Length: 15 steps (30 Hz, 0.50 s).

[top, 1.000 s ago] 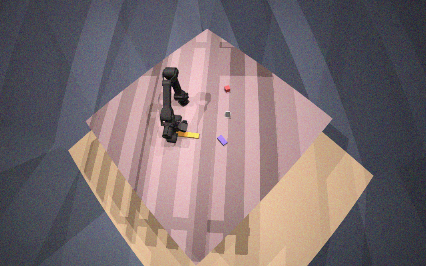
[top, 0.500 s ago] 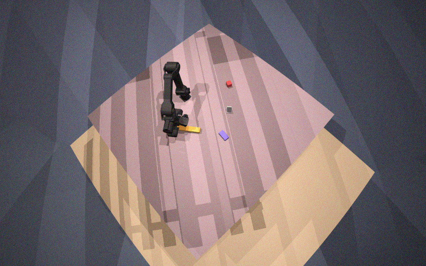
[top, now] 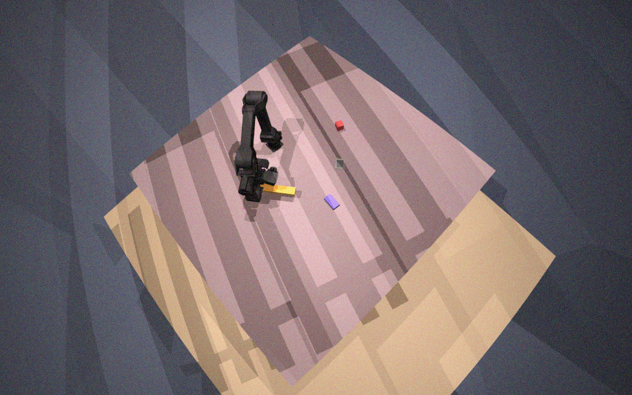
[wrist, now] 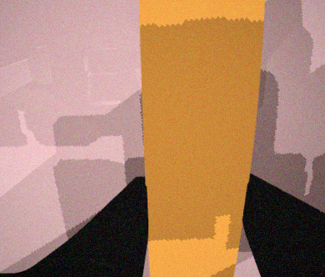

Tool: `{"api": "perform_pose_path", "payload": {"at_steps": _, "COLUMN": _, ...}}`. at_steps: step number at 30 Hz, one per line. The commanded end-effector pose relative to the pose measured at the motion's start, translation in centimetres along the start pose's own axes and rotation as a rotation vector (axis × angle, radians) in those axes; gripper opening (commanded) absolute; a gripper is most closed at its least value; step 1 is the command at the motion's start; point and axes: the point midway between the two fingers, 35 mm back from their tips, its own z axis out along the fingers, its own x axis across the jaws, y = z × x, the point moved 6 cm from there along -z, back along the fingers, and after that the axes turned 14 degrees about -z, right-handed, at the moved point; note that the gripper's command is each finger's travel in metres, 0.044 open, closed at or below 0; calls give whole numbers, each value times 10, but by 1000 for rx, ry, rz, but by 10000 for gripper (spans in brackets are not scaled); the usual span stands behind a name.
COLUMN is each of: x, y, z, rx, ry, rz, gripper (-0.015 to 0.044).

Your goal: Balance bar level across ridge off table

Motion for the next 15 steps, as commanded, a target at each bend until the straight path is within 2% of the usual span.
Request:
{"api": "perform_pose_path", "payload": {"at_steps": 1, "x": 0, "y": 0, "z": -15, "rx": 5, "ry": -14, "rz": -2, "gripper": 0}}
{"api": "perform_pose_path", "payload": {"at_steps": 15, "x": 5, "y": 1, "z": -48, "rx": 6, "ry": -14, "rz": -3, "gripper": 0}}
